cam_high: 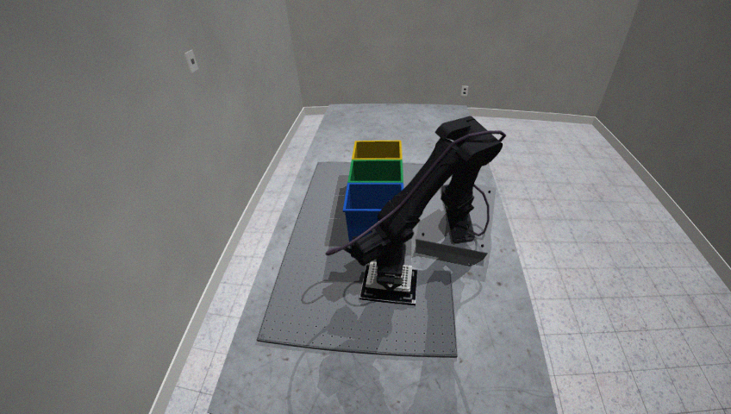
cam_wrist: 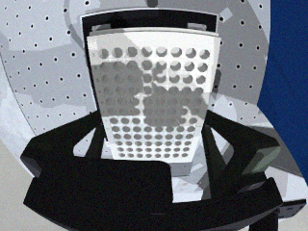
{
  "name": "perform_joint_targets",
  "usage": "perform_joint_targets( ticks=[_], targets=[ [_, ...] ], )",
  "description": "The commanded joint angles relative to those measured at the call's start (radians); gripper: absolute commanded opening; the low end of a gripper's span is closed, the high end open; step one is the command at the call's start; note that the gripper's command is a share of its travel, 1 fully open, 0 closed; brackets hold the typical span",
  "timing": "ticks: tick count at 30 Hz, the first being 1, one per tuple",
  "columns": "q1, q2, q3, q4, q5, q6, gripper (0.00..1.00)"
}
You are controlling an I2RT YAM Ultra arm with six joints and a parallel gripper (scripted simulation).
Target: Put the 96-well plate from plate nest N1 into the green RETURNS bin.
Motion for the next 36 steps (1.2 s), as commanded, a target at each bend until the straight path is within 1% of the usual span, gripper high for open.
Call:
perform_joint_targets(
  ticks=[1, 10, 12, 27, 29, 36],
  targets=[
    [-0.024, -0.051, 0.051, -0.05, -0.001, -0.019, 0.0],
    [-0.041, -0.089, 0.078, -0.12, -0.007, -0.036, 0.0],
    [-0.041, -0.089, 0.078, -0.12, -0.007, -0.036, 0.0],
    [-0.071, -0.143, 0.13, -0.235, -0.016, -0.065, 0.0],
    [-0.071, -0.143, 0.13, -0.235, -0.016, -0.065, 0.0],
    [-0.085, -0.165, 0.158, -0.288, -0.02, -0.079, 0.0]
  ],
)
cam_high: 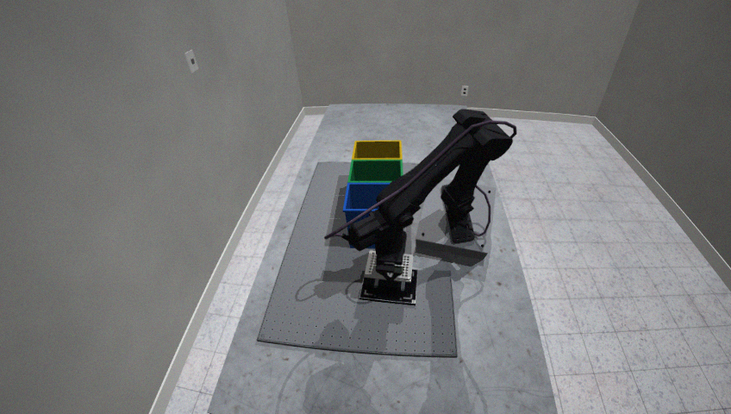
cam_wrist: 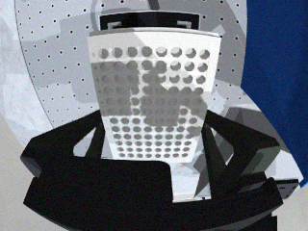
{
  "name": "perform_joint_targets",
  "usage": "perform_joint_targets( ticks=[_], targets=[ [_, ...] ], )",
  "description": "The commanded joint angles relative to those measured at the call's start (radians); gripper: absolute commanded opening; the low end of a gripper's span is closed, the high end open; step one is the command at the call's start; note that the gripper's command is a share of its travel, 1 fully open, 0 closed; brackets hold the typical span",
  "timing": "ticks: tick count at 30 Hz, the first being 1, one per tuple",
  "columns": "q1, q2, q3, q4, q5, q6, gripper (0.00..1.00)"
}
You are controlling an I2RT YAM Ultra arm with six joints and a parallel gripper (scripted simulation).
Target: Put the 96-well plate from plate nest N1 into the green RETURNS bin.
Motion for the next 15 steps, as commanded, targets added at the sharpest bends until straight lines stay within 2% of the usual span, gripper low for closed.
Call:
perform_joint_targets(
  ticks=[1, 15],
  targets=[
    [-0.025, -0.048, 0.057, -0.048, -0.002, -0.021, 0.0],
    [-0.05, -0.078, 0.107, -0.136, -0.009, -0.045, 0.0]
  ],
)
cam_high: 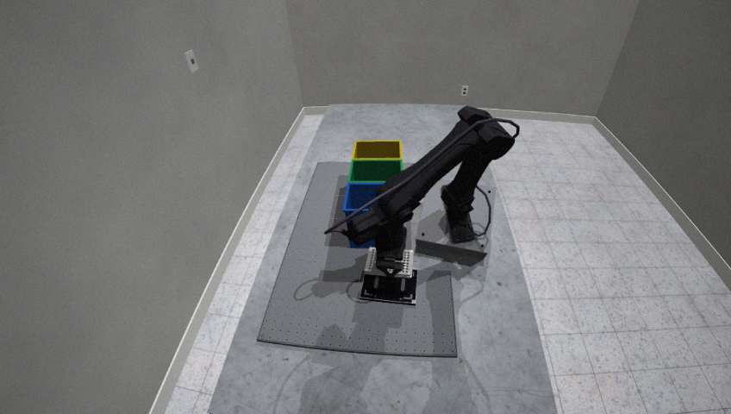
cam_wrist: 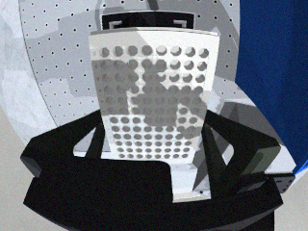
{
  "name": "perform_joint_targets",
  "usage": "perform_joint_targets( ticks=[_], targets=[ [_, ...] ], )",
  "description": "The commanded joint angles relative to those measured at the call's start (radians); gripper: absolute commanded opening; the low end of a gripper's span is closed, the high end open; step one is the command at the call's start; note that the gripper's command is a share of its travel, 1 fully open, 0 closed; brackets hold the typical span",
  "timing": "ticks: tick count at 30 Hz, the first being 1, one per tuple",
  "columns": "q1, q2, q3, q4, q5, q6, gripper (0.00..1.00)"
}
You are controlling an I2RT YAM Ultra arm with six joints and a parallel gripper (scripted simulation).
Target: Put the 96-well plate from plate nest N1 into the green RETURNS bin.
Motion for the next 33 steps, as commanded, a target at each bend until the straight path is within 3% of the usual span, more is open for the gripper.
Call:
perform_joint_targets(
  ticks=[1, 33],
  targets=[
    [-0.03, -0.054, 0.072, -0.063, -0.007, -0.019, 0.0],
    [-0.097, -0.094, 0.219, -0.271, -0.027, -0.088, 0.0]
  ],
)
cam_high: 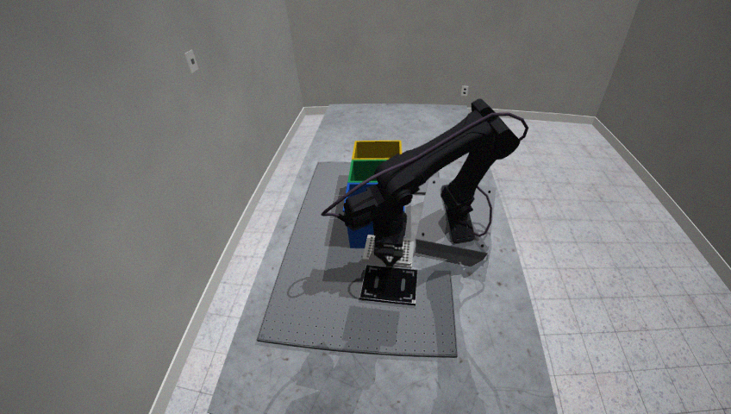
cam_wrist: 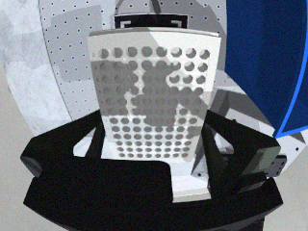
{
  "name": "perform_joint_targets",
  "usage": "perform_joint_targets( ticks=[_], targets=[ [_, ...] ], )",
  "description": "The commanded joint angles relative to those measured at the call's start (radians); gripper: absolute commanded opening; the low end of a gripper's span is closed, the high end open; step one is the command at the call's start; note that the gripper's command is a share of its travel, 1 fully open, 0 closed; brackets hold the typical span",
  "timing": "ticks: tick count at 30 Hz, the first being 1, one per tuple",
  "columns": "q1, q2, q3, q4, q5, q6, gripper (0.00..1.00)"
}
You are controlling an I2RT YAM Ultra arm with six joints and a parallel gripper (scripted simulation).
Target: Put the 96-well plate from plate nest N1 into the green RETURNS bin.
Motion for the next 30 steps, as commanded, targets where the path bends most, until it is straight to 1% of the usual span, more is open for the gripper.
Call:
perform_joint_targets(
  ticks=[1, 11, 13, 28, 30],
  targets=[
    [-0.026, -0.04, 0.062, -0.045, -0.003, -0.022, 0.0],
    [-0.051, -0.045, 0.119, -0.116, -0.01, -0.048, 0.0],
    [-0.051, -0.045, 0.119, -0.116, -0.01, -0.048, 0.0],
    [-0.092, -0.045, 0.214, -0.223, -0.021, -0.089, 0.0],
    [-0.092, -0.045, 0.214, -0.223, -0.021, -0.089, 0.0]
  ],
)
